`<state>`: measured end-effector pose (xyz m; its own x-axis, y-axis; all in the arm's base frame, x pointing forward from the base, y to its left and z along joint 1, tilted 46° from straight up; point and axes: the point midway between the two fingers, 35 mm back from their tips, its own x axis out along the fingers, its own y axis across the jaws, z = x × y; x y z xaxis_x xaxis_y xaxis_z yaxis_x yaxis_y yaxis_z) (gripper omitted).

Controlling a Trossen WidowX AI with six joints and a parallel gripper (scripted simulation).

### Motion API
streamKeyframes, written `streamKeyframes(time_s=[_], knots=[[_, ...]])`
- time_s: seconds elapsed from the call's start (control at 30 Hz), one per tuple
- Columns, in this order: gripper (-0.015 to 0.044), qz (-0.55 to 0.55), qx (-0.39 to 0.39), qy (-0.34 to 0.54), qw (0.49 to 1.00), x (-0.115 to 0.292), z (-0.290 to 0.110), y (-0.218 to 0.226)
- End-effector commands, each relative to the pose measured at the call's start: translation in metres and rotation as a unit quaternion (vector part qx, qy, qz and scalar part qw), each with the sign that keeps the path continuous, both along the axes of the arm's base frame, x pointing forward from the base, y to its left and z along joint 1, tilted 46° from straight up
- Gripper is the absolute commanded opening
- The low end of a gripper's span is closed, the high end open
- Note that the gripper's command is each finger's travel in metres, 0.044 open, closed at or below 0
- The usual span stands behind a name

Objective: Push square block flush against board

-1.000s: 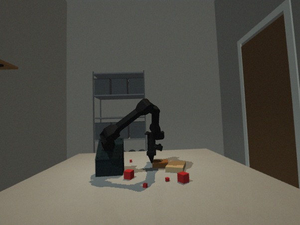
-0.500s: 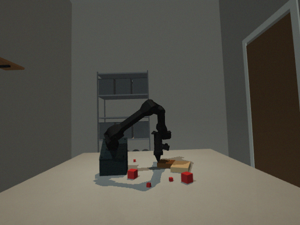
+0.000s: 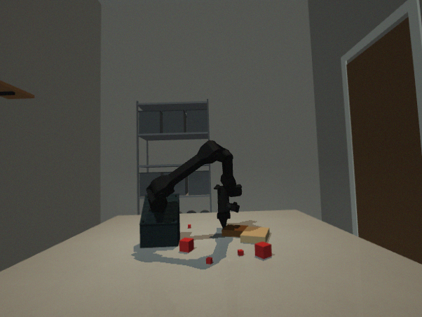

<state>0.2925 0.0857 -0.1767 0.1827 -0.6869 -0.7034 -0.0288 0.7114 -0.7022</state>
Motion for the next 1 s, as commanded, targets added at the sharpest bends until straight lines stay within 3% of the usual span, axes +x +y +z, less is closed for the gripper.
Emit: streamKeyframes(time_s=[0.0,0.83,0.97], knots=[[0.0000,0.000,-0.002,0.000,1.000,-0.008,-0.001,-0.001],[0.0000,0.000,-0.003,0.001,1.000,-0.046,-0.007,-0.007],[0.0000,0.000,-0.002,0.001,1.000,-0.048,0.023,0.025]])
